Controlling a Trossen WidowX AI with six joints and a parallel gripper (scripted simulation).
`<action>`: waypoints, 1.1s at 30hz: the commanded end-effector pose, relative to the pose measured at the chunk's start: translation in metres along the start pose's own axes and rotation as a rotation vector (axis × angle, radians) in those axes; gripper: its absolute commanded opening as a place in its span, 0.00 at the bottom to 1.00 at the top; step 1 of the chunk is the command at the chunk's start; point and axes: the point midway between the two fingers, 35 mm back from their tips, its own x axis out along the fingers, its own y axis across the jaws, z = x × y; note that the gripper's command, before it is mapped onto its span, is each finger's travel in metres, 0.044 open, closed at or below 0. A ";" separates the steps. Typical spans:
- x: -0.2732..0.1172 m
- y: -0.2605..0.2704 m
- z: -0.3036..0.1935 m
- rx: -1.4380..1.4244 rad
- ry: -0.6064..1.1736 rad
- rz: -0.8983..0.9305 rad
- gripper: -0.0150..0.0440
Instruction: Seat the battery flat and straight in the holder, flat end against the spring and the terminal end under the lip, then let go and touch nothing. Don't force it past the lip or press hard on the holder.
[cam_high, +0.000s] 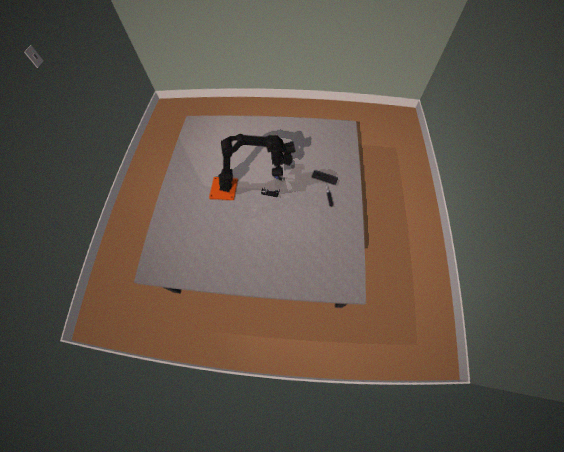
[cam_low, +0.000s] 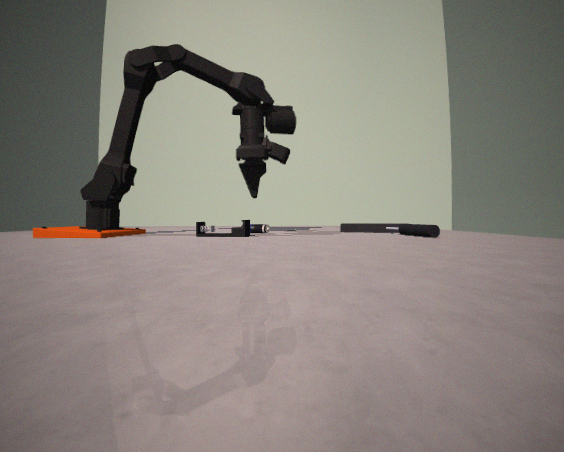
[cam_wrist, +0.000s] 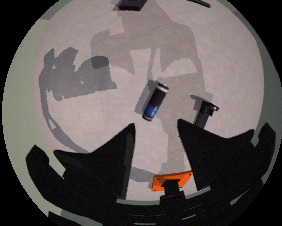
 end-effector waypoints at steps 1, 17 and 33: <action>0.031 -0.005 0.002 0.536 0.025 -0.005 0.63; 0.035 -0.005 0.002 0.536 0.025 -0.005 0.63; 0.061 -0.005 0.002 0.536 0.025 -0.005 0.63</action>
